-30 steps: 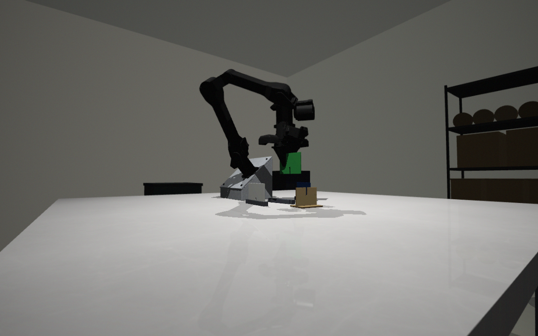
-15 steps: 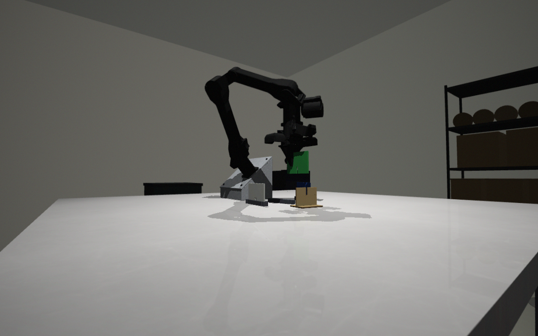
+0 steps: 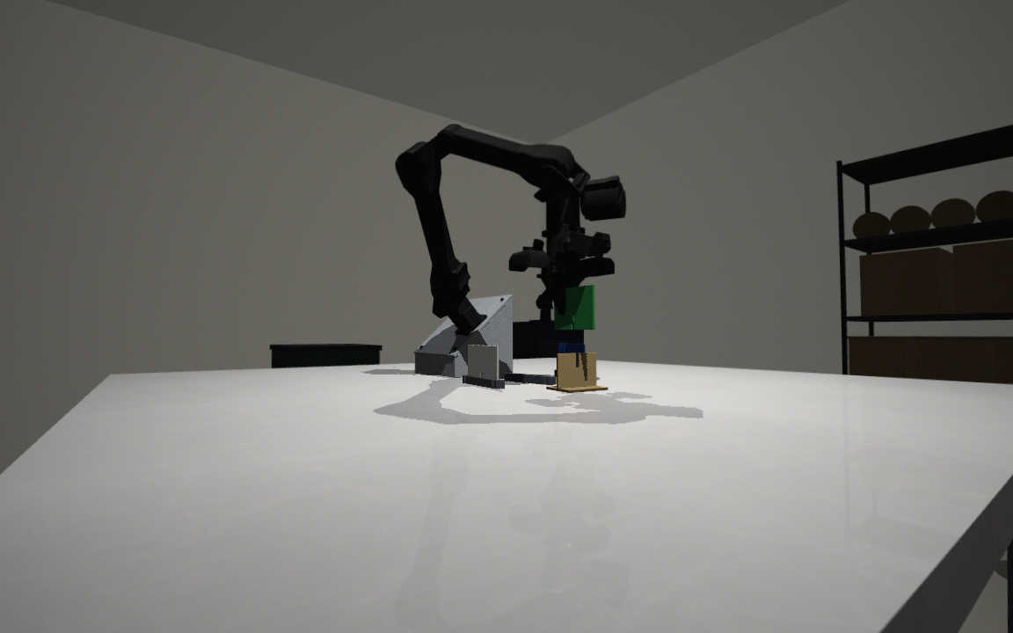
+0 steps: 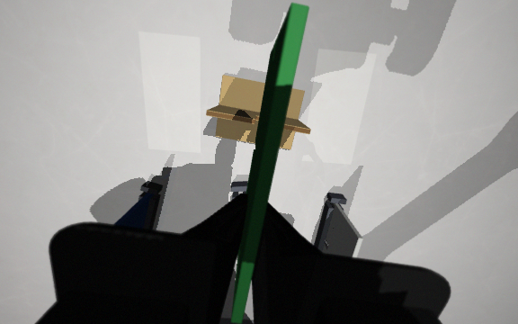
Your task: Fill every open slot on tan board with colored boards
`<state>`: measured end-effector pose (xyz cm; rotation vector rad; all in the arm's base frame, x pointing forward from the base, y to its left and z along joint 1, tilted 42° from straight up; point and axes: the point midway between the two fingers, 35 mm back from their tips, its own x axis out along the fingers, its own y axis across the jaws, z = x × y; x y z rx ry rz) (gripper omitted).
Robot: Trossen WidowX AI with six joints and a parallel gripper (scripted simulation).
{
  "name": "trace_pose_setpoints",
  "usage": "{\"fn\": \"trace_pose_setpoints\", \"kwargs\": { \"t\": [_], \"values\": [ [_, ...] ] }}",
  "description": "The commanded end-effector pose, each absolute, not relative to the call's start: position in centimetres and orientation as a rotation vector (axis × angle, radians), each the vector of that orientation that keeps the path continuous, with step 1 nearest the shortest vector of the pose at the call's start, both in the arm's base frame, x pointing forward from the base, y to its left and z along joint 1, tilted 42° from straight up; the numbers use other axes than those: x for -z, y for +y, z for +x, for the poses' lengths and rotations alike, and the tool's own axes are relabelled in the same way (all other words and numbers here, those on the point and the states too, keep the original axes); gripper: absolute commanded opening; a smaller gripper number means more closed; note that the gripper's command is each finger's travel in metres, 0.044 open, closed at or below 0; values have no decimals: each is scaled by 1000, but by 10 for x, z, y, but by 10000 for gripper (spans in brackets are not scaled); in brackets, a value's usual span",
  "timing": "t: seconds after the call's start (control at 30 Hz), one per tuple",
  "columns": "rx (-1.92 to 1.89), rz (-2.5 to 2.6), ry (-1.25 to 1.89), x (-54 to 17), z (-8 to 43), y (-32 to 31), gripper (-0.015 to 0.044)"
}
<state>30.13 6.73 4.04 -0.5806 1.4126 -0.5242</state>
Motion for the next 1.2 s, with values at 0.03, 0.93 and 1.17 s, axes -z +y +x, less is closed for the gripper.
{"fn": "trace_pose_setpoints", "kwargs": {
  "t": [0.03, 0.93, 1.17],
  "values": [
    [533, -581, 1410, -39, 309, 67, 0],
    [534, -581, 1410, -21, 312, 51, 0],
    [534, -581, 1409, -19, 312, 49, 0]
  ]
}}
